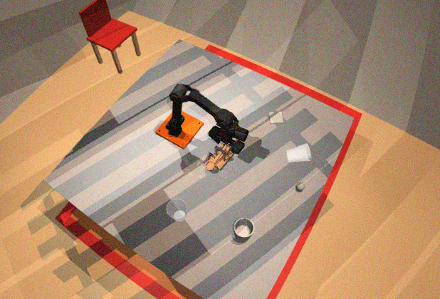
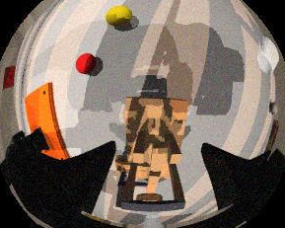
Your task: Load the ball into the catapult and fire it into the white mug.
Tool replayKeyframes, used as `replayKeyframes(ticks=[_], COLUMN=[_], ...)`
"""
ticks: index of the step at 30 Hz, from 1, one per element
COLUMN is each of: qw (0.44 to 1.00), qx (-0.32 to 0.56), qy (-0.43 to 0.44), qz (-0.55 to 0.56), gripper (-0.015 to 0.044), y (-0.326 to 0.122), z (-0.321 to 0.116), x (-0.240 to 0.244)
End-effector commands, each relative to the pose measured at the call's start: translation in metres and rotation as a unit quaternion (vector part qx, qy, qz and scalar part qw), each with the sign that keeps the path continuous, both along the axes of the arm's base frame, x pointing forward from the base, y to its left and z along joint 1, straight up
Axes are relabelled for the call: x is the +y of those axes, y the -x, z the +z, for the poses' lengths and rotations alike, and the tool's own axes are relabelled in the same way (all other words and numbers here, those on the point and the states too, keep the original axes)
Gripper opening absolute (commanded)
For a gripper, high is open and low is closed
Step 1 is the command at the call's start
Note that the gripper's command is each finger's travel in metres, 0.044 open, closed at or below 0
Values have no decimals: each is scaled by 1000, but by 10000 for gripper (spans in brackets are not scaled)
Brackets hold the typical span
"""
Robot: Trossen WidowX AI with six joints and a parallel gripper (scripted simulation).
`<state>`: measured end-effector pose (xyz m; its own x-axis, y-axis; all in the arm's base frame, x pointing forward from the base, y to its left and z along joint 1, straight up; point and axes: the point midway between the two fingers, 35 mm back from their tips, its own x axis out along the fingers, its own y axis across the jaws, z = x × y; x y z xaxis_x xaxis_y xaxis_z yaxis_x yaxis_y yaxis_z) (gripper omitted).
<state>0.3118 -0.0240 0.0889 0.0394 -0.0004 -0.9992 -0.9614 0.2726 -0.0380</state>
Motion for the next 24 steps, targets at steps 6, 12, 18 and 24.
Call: replayKeyframes(ticks=[6, 12, 18, 24], qw=[1000, 1000, 1000, 1000], qx=[4, 4, 4, 1], qy=[1, 1, 1, 0], qz=[-3, -3, -3, 0], gripper=[440, 440, 440, 282], y=[2, 2, 2, 1], z=[-16, -25, -31, -28], x=[0, 0, 0, 0])
